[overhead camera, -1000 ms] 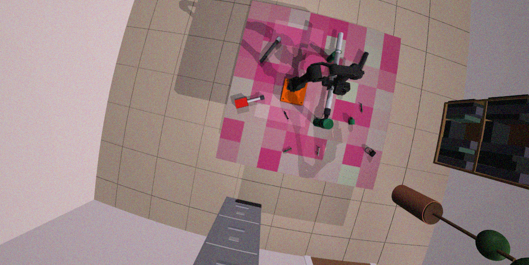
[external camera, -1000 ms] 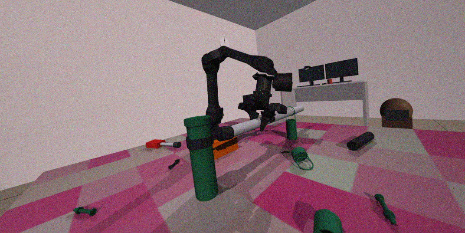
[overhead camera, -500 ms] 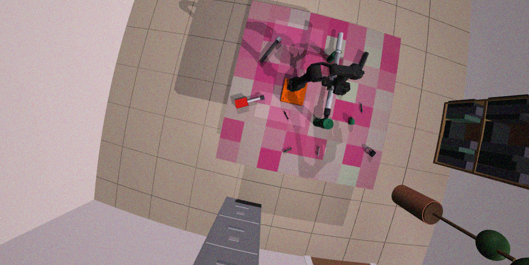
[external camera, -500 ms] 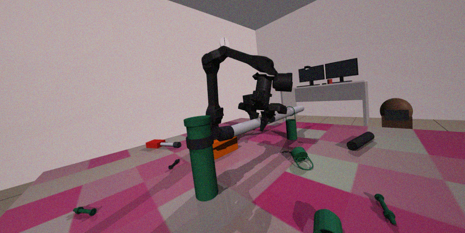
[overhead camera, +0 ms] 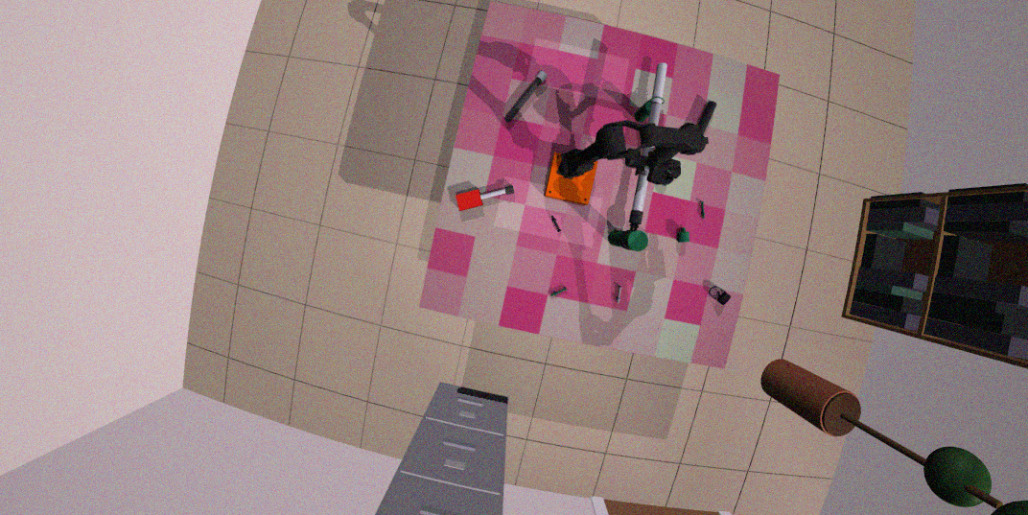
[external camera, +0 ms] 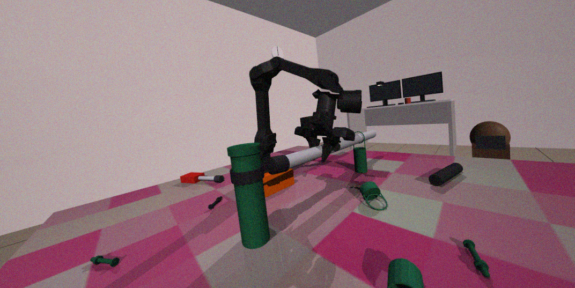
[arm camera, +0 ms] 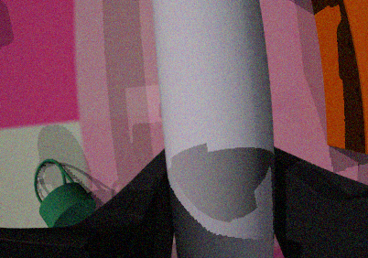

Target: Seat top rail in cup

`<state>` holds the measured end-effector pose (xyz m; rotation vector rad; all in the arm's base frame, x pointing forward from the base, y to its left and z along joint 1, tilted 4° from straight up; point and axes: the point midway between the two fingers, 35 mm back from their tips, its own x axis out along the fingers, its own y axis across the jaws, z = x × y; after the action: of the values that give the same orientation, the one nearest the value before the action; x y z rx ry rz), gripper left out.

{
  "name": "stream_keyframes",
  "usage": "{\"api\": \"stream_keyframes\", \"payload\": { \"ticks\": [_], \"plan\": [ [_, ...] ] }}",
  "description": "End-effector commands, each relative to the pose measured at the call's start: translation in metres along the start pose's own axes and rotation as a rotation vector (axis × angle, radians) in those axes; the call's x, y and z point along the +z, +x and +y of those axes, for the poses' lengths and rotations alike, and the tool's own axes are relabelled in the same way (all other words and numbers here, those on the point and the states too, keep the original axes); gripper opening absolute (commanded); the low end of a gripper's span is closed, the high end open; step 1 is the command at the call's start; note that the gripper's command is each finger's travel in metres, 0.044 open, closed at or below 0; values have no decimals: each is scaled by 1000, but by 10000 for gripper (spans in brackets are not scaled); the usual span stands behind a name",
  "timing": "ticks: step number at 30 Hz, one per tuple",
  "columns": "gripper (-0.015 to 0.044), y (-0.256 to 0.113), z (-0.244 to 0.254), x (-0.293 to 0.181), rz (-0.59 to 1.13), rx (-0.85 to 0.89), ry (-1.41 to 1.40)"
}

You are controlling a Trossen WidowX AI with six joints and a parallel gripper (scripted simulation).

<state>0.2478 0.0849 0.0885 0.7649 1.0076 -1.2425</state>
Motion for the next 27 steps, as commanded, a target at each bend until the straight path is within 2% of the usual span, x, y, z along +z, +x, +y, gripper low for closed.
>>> {"api": "stream_keyframes", "payload": {
  "ticks": [1,27],
  "plan": [
    [0,-3,-1,2,-10,0,4],
    [0,-5,-3,4,-15,-1,7]
  ]
}}
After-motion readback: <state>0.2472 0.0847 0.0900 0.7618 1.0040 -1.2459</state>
